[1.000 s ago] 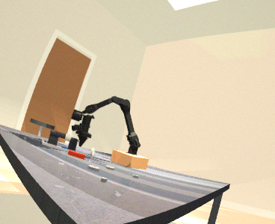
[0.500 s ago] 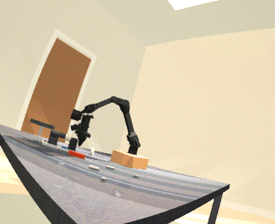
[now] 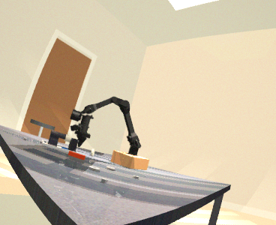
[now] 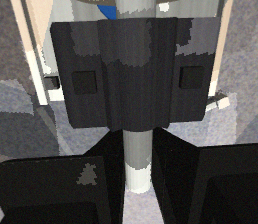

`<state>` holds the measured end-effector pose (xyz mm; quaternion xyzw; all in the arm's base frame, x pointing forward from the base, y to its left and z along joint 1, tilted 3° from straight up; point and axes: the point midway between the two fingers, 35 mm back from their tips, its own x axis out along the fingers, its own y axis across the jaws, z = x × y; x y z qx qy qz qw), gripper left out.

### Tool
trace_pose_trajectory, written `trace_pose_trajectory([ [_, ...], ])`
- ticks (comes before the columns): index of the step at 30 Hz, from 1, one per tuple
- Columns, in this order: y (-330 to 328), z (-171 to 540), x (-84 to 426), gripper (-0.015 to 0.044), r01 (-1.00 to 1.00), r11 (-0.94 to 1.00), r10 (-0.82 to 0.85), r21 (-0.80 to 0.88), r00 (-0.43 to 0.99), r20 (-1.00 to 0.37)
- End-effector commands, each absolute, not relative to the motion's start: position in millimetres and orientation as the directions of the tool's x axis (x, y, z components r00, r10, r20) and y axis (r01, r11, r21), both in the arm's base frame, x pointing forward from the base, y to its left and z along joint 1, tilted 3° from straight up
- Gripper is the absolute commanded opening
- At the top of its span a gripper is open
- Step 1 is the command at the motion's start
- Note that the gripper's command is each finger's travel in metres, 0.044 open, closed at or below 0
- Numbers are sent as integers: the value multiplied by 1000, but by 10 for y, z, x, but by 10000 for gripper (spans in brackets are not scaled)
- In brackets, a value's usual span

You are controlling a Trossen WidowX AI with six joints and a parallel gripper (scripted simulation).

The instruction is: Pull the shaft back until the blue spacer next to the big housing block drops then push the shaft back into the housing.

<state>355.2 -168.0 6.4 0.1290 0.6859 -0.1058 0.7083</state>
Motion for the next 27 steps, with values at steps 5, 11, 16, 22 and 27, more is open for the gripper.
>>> trace_pose_trajectory([
  [5,-1692,78,3598,0,329,944,26,40,48,-999],
  [11,-1697,79,3611,0,329,944,26,40,48,-999],
  [16,-1700,80,3621,0,329,944,26,40,48,-999],
  [22,-1701,80,3623,0,329,944,26,40,48,-999],
  [27,-1692,66,3585,26,327,944,29,38,34,-999],
])
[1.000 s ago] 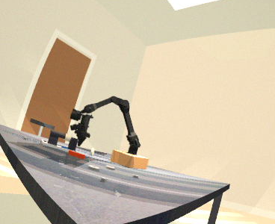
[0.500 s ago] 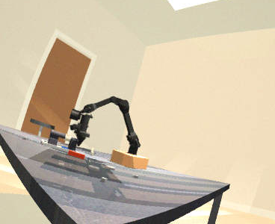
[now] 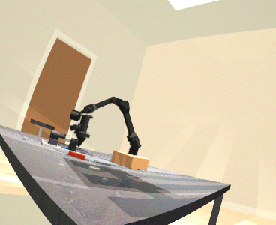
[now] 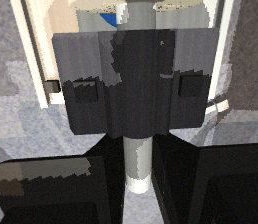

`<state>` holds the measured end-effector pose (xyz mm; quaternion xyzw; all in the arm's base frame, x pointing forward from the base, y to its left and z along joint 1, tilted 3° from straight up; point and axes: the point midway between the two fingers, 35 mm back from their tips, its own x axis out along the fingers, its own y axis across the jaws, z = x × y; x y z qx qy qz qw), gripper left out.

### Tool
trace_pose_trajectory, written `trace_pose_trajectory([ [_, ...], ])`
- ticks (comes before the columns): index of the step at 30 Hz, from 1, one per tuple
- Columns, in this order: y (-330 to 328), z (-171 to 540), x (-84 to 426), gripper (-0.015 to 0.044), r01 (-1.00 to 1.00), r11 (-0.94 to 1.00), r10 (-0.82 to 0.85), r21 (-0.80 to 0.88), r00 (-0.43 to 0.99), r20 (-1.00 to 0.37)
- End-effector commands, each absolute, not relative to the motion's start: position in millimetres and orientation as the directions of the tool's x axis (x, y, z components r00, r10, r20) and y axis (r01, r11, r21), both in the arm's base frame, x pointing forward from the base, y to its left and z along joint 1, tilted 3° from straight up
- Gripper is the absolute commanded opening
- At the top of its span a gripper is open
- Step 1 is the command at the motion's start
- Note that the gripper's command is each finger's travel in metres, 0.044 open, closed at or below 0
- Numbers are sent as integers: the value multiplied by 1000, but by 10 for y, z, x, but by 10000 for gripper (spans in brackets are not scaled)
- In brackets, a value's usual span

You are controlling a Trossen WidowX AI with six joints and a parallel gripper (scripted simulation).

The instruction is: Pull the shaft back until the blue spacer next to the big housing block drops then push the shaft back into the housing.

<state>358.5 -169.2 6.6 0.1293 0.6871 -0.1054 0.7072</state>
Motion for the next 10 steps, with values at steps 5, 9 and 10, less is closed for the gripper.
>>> trace_pose_trajectory([
  [5,-1692,66,3585,157,327,944,29,38,34,-999],
  [9,-1692,66,3585,263,327,944,29,38,34,-999],
  [10,-1692,66,3585,289,327,944,29,38,34,-999],
])
